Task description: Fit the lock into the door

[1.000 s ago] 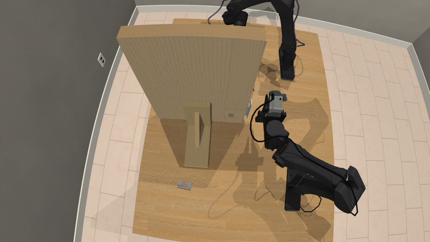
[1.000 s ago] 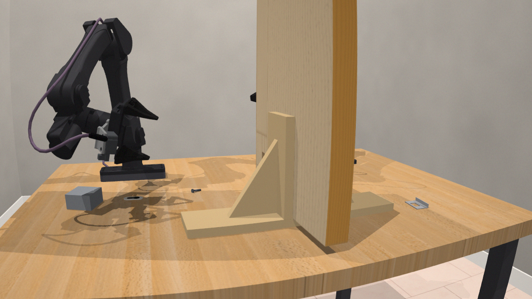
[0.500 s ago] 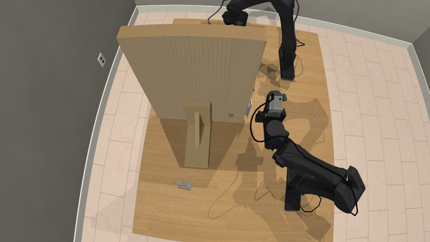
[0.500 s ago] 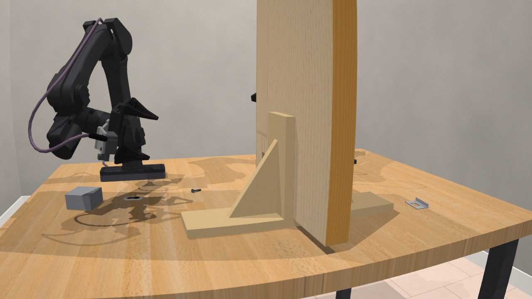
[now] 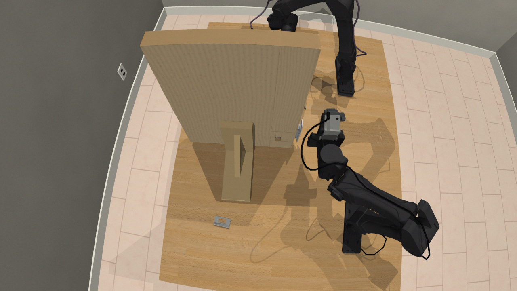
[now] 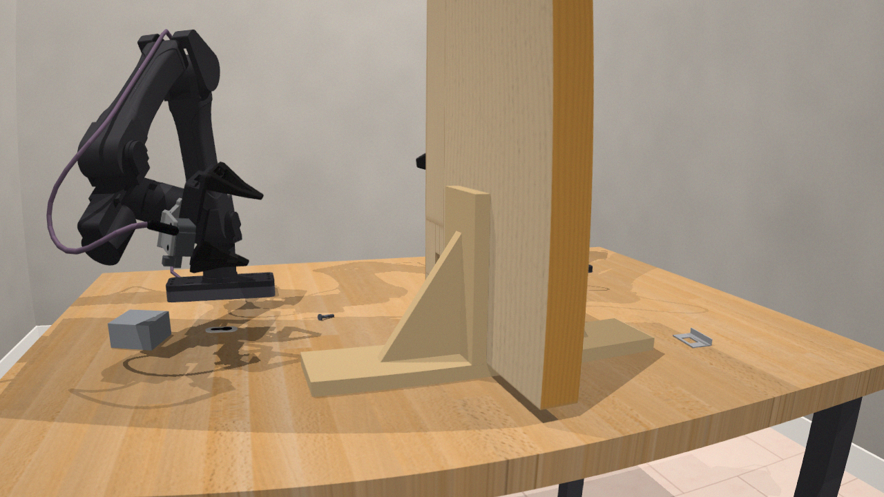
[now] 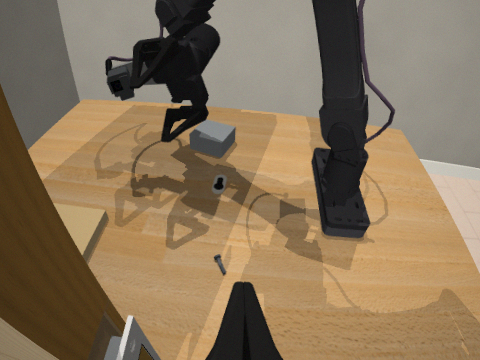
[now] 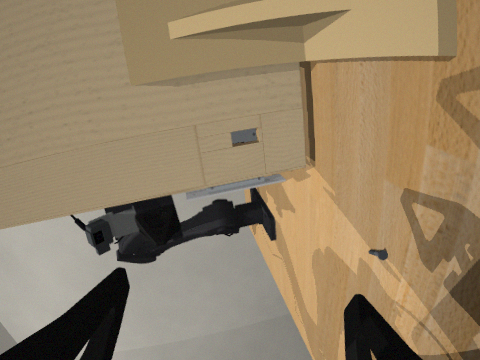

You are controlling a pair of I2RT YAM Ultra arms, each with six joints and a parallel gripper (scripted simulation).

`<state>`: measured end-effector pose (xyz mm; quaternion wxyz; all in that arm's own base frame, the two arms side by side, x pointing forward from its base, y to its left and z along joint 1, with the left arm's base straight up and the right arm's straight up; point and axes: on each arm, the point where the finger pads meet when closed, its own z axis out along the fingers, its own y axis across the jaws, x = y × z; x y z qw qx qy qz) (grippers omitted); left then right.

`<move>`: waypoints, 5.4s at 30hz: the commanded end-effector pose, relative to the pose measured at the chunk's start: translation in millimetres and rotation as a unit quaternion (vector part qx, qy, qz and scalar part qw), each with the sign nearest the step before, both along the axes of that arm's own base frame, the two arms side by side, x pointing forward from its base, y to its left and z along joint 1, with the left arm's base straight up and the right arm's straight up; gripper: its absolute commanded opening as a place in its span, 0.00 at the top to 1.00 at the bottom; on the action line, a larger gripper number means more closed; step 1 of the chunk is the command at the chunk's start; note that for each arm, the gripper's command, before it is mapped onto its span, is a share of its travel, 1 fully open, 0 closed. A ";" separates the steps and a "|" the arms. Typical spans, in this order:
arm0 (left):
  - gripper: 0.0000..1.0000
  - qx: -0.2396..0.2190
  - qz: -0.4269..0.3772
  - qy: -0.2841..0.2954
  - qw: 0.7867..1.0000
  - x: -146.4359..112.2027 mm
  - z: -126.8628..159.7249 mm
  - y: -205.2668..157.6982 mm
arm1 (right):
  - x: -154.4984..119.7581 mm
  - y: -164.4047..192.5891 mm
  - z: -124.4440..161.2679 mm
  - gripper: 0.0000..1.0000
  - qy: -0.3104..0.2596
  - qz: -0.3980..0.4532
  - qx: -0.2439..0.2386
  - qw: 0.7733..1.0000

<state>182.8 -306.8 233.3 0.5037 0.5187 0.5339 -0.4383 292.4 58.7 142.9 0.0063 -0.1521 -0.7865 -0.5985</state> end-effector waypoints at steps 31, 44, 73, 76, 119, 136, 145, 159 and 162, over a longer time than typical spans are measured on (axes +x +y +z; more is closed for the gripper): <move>1.00 0.145 0.444 0.278 0.840 15.3 -66.1 -47.0 | 8.6 -2.1 9.1 0.00 -0.021 -0.003 0.002 1.000; 1.00 0.099 0.664 0.175 0.720 32.1 -69.8 -8.4 | 8.6 -2.1 9.1 0.00 -0.021 -0.003 0.002 1.000; 1.00 0.052 0.708 0.112 0.695 38.7 -59.5 4.7 | 8.6 -2.1 9.1 0.00 -0.021 -0.003 0.002 1.000; 1.00 0.052 0.708 0.112 0.695 43.5 -59.6 5.0 | 8.6 -2.1 9.1 0.00 -0.021 -0.003 0.002 1.000; 1.00 0.063 0.704 0.107 0.699 33.6 -60.9 2.9 | 8.6 -2.1 9.1 0.00 -0.021 -0.003 0.002 1.000; 1.00 0.066 0.703 0.102 0.701 30.6 -60.2 1.4 | 8.6 -2.1 9.1 0.00 -0.021 -0.003 0.002 1.000; 1.00 0.063 0.712 0.101 0.692 39.7 -115.9 8.7 | 8.6 -2.1 9.1 0.00 -0.021 -0.003 0.002 1.000; 1.00 0.045 0.709 0.111 0.695 39.0 -117.3 3.1 | 8.6 -2.1 9.1 0.00 -0.021 -0.003 0.002 1.000; 1.00 0.045 0.709 0.111 0.695 39.0 -117.3 3.1 | 8.6 -2.1 9.1 0.00 -0.021 -0.003 0.002 1.000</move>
